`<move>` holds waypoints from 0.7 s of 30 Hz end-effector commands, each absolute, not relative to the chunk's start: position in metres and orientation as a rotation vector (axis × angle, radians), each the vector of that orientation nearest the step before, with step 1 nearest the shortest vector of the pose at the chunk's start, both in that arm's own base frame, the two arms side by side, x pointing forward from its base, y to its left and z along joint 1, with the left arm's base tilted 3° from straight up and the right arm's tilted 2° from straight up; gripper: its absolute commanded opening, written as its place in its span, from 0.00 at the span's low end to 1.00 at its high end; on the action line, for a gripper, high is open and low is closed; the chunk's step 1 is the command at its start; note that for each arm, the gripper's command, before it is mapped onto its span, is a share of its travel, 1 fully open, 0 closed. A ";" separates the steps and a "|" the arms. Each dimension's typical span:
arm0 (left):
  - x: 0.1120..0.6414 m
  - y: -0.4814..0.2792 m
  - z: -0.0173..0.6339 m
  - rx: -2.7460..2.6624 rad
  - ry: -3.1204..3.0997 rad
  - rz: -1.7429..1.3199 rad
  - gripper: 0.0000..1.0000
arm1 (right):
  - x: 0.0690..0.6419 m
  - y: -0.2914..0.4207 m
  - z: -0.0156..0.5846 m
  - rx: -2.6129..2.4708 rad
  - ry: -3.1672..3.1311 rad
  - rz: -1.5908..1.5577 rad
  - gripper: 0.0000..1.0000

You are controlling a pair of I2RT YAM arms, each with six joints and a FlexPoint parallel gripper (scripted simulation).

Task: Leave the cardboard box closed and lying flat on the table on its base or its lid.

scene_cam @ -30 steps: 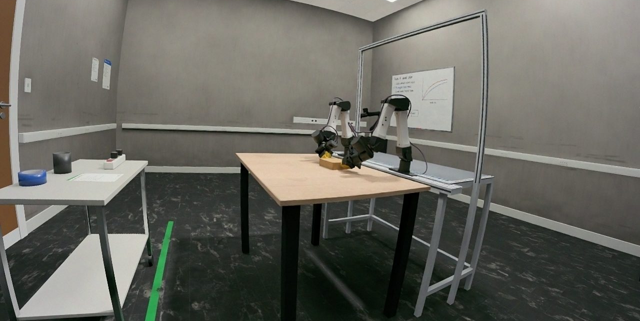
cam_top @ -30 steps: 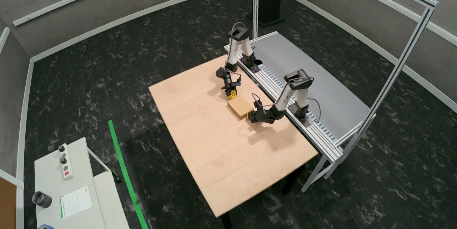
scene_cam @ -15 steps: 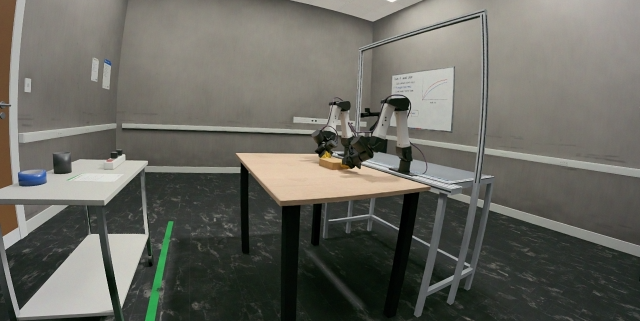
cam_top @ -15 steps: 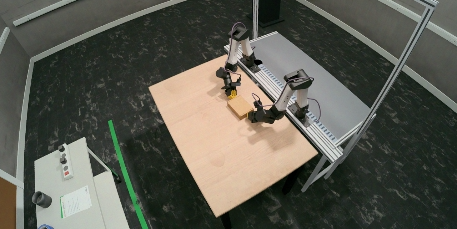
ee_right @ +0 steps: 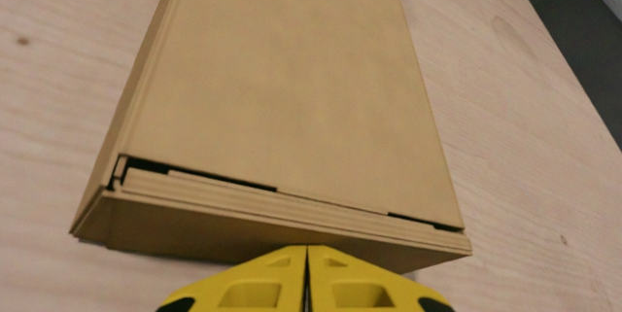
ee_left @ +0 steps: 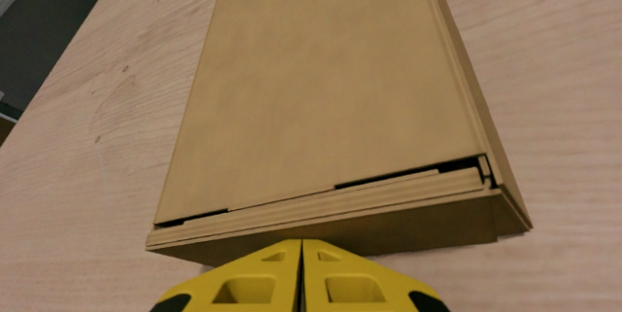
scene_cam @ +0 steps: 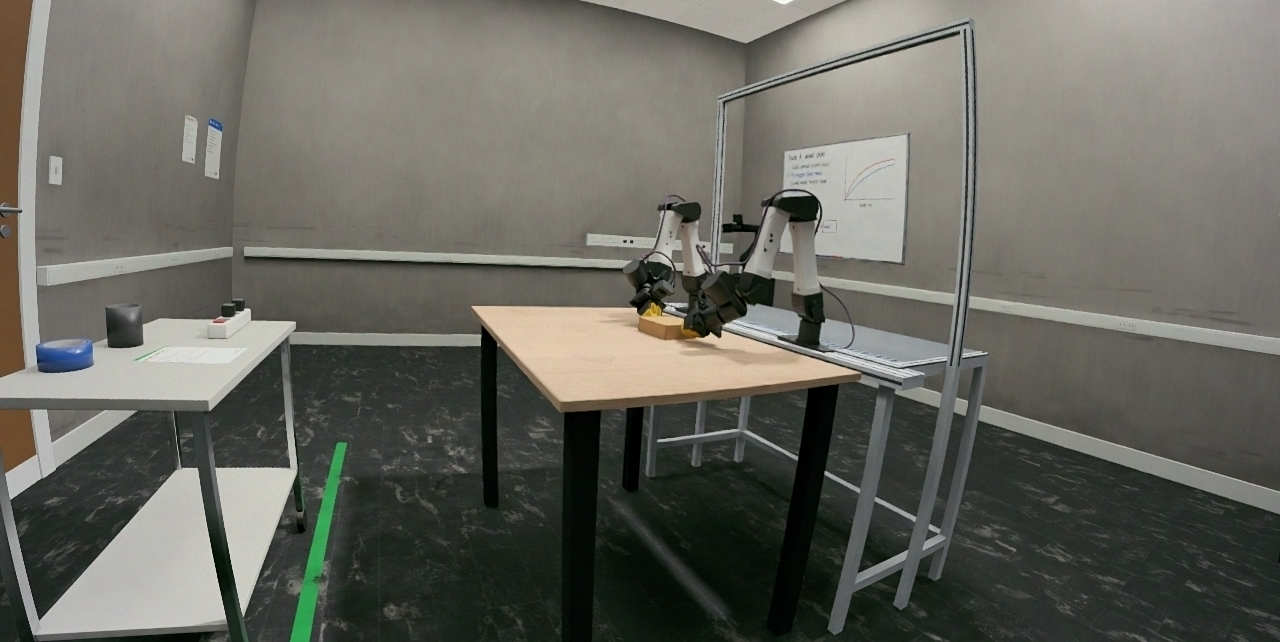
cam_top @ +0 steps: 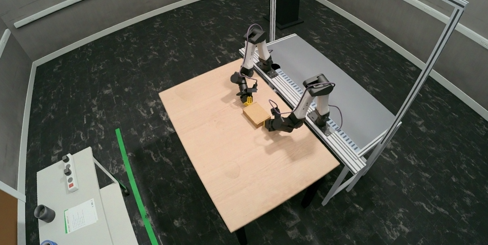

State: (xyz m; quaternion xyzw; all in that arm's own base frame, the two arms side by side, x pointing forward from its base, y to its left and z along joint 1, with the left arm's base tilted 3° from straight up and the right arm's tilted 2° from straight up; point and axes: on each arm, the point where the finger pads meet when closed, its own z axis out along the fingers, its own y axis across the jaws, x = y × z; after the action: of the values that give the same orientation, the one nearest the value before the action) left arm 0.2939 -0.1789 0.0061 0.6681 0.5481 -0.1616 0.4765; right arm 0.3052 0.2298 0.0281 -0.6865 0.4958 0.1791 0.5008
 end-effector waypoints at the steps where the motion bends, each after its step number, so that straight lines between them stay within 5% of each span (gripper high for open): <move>1: 0.289 -0.191 0.008 1.642 1.293 -0.434 0.00 | 0.294 0.239 0.025 -1.666 1.168 0.486 0.00; 21: 0.288 -0.189 0.004 1.650 1.283 -0.428 0.00 | 0.294 0.237 0.023 -1.669 1.162 0.481 0.00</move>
State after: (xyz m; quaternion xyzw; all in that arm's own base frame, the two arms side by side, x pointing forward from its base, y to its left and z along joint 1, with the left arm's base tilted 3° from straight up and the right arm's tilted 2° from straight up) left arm 0.2944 -0.1792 0.0060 0.6694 0.5444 -0.1595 0.4798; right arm 0.3056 0.2297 0.0280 -0.6862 0.4932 0.1782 0.5042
